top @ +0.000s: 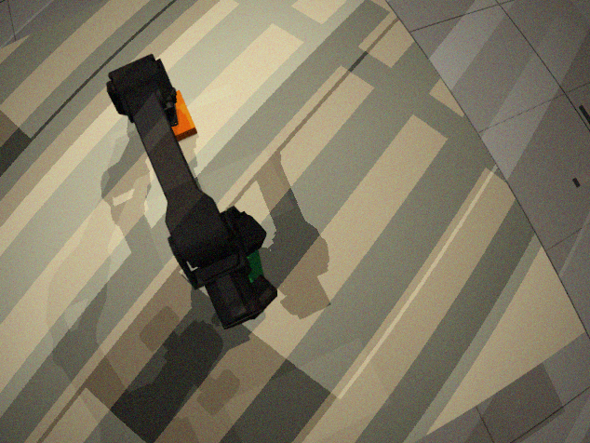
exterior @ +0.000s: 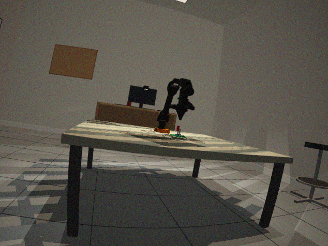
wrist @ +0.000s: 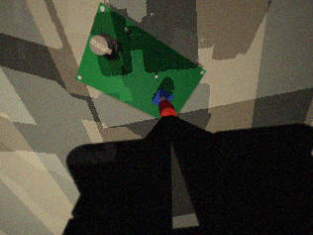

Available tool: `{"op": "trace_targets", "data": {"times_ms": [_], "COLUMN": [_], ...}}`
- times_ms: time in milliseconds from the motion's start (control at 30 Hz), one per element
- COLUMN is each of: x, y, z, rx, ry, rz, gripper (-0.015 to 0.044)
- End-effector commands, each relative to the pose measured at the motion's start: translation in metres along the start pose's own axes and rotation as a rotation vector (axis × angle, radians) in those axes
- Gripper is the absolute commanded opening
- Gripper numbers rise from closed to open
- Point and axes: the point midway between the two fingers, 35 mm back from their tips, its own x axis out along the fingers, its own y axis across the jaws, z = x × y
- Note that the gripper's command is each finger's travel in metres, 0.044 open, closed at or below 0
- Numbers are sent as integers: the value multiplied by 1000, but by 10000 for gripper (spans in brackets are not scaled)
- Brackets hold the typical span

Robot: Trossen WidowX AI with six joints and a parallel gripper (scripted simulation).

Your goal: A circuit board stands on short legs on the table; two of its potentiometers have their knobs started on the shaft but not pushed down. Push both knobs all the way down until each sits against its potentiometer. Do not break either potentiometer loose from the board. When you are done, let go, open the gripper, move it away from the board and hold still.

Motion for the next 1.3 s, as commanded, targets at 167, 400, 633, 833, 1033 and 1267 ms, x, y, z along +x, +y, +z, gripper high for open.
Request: {"op": "trace_targets", "data": {"times_ms": [167, 400, 633, 833, 1033, 1267], "x": [-2, -5, -6, 0, 14, 19], "y": [-4, -6, -7, -7, -6, -7], "z": [-7, -12, -14, -14, -14, -14], "rx": [-343, -586, -707, -707, -707, -707], "ry": [-10, -16, -20, -20, -20, -20], "rz": [12, 17, 19, 19, 19, 19], "gripper": [0, 0, 0, 0, 0, 0]}}
